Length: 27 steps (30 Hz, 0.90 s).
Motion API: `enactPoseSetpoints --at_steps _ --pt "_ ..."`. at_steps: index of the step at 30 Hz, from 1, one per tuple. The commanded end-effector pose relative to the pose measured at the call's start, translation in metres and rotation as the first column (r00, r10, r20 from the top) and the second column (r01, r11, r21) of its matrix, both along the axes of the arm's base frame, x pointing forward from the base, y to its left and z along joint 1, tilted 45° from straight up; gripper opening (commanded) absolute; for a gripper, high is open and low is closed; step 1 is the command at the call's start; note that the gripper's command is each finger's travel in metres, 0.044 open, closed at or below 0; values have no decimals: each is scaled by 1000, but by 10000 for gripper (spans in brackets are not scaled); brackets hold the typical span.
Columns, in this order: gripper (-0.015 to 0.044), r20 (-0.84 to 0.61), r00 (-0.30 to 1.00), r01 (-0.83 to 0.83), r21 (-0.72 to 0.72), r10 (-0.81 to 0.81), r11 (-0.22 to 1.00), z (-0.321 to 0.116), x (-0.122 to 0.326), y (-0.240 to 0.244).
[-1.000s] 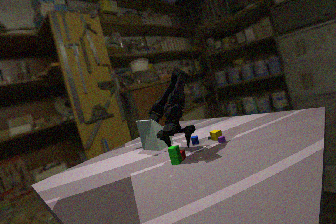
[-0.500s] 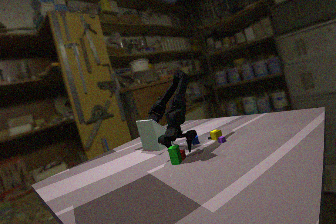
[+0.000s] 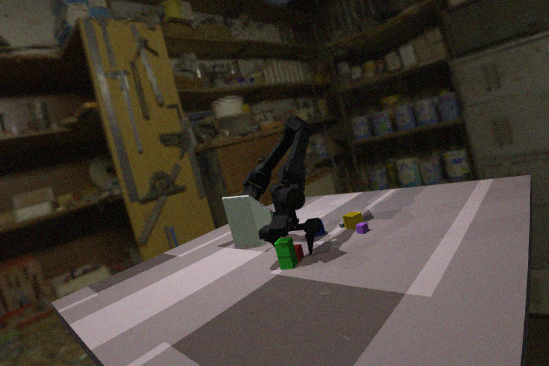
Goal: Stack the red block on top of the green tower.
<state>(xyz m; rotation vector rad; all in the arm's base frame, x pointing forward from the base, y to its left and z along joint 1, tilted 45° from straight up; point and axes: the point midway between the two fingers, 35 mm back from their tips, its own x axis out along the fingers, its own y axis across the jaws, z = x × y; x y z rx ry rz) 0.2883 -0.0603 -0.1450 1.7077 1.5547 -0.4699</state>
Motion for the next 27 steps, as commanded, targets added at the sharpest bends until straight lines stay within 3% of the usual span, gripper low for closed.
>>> enactPoseSetpoints --at_steps 1,9,19,27 --pt "440 -5 1000 3 7 -3 1000 -1 -1 2" --pt "440 -5 1000 3 7 -3 1000 0 -1 1" --pt "177 -5 1000 3 7 -3 1000 0 -1 1" --pt "105 -5 1000 3 7 -3 1000 0 -1 1"
